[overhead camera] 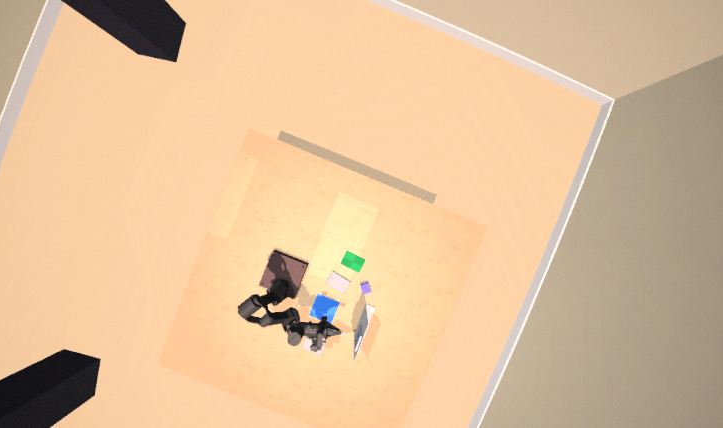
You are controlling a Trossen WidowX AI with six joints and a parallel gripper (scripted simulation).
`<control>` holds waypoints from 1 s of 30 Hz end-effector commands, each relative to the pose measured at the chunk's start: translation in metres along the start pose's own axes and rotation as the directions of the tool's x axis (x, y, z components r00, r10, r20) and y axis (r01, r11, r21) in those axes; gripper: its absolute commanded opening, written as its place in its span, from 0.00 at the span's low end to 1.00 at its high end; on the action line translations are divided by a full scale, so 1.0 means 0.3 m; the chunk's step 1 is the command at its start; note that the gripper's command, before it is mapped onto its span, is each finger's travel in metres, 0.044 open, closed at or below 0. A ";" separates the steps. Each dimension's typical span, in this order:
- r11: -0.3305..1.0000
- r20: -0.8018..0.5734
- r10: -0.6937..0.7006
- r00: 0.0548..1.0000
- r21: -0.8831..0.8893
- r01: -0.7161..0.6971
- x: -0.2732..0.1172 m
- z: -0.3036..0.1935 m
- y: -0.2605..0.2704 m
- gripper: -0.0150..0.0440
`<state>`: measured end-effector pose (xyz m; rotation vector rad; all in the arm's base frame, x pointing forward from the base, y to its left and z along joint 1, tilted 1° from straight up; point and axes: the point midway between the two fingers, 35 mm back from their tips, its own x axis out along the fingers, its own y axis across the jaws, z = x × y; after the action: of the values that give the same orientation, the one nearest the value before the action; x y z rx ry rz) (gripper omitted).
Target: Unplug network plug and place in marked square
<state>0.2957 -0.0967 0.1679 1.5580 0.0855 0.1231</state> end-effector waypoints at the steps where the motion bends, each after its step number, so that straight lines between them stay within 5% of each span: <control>1: 1.000 -0.003 0.004 1.000 -0.003 -0.004 -0.004 -0.002 0.024 0.25; 30: 0.998 0.028 -0.041 0.999 0.043 0.039 -0.042 -0.023 0.105 0.25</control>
<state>0.2796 -0.0899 0.2021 1.5754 0.0935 0.1017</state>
